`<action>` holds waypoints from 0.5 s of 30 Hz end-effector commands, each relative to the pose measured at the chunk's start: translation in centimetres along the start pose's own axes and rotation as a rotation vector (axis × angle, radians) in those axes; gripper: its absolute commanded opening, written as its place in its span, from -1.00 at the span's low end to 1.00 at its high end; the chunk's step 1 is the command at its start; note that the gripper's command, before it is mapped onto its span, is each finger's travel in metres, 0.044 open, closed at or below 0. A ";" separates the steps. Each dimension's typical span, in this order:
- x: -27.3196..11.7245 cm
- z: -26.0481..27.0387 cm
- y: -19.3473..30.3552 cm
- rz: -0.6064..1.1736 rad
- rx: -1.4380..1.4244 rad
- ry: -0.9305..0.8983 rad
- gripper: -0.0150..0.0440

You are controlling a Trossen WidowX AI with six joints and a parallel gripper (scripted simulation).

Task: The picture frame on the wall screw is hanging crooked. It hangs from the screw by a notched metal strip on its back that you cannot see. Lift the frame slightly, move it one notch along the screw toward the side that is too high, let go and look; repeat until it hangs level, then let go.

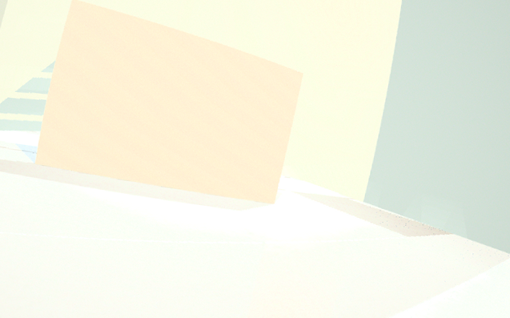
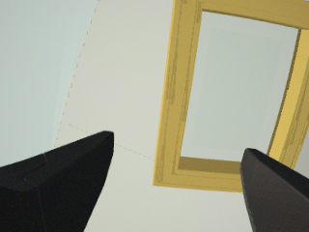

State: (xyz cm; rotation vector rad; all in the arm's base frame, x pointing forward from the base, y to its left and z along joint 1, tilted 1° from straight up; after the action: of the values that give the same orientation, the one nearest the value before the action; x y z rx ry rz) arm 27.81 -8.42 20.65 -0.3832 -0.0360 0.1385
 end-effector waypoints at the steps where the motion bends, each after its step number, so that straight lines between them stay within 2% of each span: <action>1: 3.4 0.2 -0.2 0.001 0.003 -0.006 0.39; 4: 6.1 0.1 0.2 0.000 0.003 -0.008 0.39; 15: 6.3 0.1 0.3 0.000 0.003 -0.008 0.39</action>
State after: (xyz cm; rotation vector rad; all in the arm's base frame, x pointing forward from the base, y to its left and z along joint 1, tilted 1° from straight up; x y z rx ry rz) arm 33.82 -7.23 20.60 -0.3805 -0.0403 0.1426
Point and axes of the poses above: the point midway between the two fingers, 35 mm back from their tips, its own x axis out along the fingers, its own z axis across the jaws, y = z × x, the point moved 1 cm from there along -x, back along the fingers, and after that the axes turned 4 degrees about -x, right-handed, at the moved point
